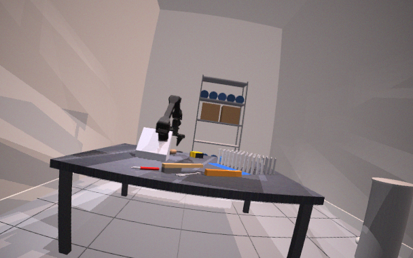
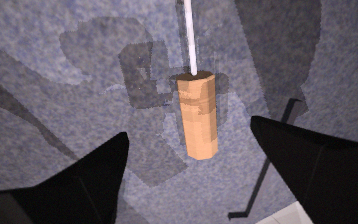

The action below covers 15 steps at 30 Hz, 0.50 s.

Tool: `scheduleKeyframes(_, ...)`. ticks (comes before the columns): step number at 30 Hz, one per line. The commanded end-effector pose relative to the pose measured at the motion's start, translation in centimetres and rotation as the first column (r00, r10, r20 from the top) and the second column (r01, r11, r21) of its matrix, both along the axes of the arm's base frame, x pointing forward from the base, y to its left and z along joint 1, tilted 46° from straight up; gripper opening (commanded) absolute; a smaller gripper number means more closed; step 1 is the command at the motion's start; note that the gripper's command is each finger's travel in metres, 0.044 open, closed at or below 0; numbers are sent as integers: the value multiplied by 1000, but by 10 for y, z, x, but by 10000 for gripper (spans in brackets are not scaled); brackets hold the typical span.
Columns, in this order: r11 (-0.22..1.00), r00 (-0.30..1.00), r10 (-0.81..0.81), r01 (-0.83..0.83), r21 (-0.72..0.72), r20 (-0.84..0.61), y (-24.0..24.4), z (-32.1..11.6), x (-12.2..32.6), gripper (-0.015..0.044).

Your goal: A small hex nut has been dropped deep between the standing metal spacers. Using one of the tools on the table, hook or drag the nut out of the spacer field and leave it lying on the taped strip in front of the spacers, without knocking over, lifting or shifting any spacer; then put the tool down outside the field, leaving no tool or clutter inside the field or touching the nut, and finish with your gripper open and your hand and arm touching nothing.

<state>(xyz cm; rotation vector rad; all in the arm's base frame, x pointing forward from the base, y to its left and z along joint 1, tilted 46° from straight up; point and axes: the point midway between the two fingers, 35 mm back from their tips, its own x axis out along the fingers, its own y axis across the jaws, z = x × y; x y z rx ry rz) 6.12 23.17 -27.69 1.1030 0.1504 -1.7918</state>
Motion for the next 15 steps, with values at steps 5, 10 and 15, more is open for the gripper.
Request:
scheduleKeyframes(5,1000,1000,11,-11,-5,-11,-2,2,-5,440)
scheduleKeyframes(10,1000,999,-12,12,18,-36,-4,7,-10,440)
scheduleKeyframes(15,991,987,-85,98,95,-134,-17,26,-31,440)
